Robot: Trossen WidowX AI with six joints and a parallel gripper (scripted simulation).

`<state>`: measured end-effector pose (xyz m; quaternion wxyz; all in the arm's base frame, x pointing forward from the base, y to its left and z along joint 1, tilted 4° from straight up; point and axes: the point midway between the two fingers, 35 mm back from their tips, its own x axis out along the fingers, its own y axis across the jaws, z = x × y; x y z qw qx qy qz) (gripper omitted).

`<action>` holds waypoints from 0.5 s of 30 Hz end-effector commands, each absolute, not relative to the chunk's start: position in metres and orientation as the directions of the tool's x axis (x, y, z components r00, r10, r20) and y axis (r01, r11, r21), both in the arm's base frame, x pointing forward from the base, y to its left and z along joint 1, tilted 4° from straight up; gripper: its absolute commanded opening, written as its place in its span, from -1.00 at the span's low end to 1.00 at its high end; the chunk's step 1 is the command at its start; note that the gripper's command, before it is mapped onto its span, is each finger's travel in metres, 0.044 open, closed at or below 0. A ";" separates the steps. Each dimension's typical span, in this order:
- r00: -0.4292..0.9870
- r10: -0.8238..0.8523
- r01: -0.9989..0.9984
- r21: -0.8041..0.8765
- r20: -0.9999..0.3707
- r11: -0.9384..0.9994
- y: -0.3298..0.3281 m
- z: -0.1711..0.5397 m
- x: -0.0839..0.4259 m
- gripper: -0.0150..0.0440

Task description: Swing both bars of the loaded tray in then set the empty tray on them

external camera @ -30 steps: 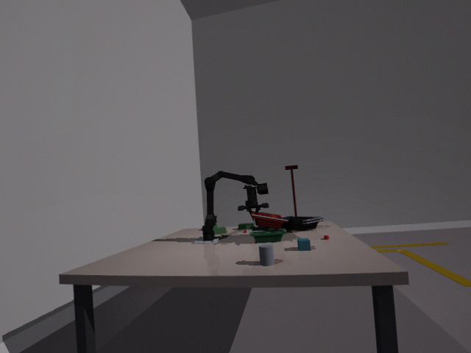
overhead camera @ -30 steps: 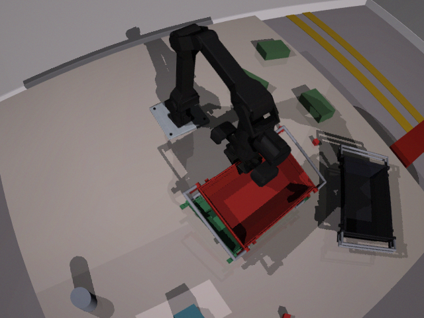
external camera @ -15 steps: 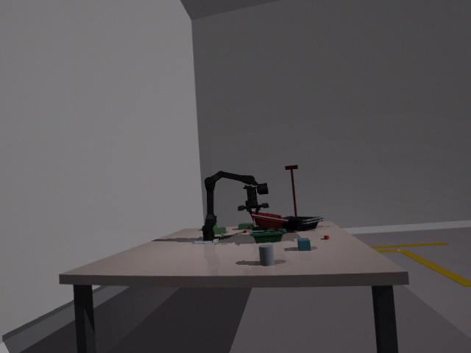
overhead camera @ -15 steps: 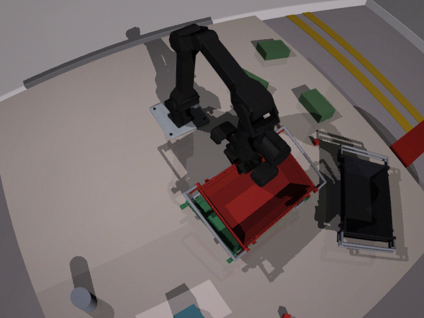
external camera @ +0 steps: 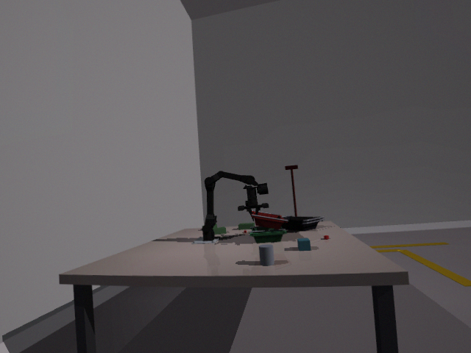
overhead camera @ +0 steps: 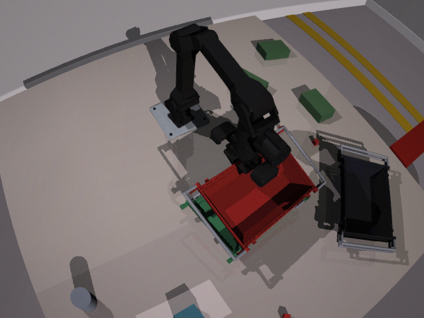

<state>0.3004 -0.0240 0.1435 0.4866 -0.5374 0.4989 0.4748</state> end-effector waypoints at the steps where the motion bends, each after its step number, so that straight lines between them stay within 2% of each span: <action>1: 0.027 -0.076 -0.999 -0.026 -0.997 -0.020 -0.027 0.139 0.296 -0.49; 15: 0.027 -0.077 -0.999 -0.026 -0.997 -0.020 -0.029 0.131 0.293 -0.49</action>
